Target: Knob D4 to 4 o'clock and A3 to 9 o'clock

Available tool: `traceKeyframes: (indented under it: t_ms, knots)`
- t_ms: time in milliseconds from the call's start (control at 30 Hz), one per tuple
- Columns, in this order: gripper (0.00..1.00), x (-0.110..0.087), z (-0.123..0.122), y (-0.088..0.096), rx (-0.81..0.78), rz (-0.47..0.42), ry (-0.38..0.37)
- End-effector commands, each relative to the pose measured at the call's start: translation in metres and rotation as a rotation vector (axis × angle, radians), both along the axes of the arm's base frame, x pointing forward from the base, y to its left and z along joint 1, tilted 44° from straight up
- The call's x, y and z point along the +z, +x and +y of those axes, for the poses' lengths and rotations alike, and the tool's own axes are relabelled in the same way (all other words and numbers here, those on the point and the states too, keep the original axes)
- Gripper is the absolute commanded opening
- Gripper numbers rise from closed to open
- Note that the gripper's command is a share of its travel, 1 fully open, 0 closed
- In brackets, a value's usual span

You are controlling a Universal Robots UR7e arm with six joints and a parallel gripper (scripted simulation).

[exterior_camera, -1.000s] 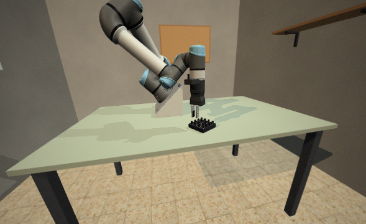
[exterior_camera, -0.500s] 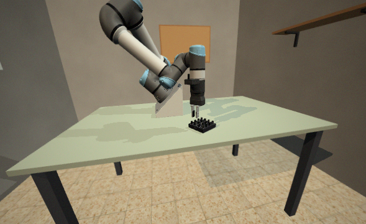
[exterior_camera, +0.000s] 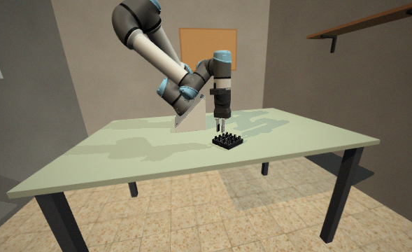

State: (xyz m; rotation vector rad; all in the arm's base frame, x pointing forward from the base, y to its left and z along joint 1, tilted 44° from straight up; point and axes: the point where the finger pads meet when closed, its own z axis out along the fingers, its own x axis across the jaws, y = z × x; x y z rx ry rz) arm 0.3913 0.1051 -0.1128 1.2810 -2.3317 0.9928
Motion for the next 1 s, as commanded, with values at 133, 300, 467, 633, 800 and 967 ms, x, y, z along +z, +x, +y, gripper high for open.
traceKeyframes:
  t_ms: [133,300,467,633,800,967]
  knots:
    - [0.46,-0.002,0.004,0.0,0.118,0.112,-0.009]
    - [0.46,-0.004,0.007,0.0,0.199,0.191,-0.016]
    - [0.46,-0.006,0.012,-0.001,0.314,0.302,-0.026]
    - [0.46,-0.009,0.016,-0.002,0.42,0.405,-0.036]
    - [0.46,-0.01,0.019,-0.004,0.5,0.482,-0.043]
    - [0.46,-0.013,0.023,-0.006,0.612,0.591,-0.053]
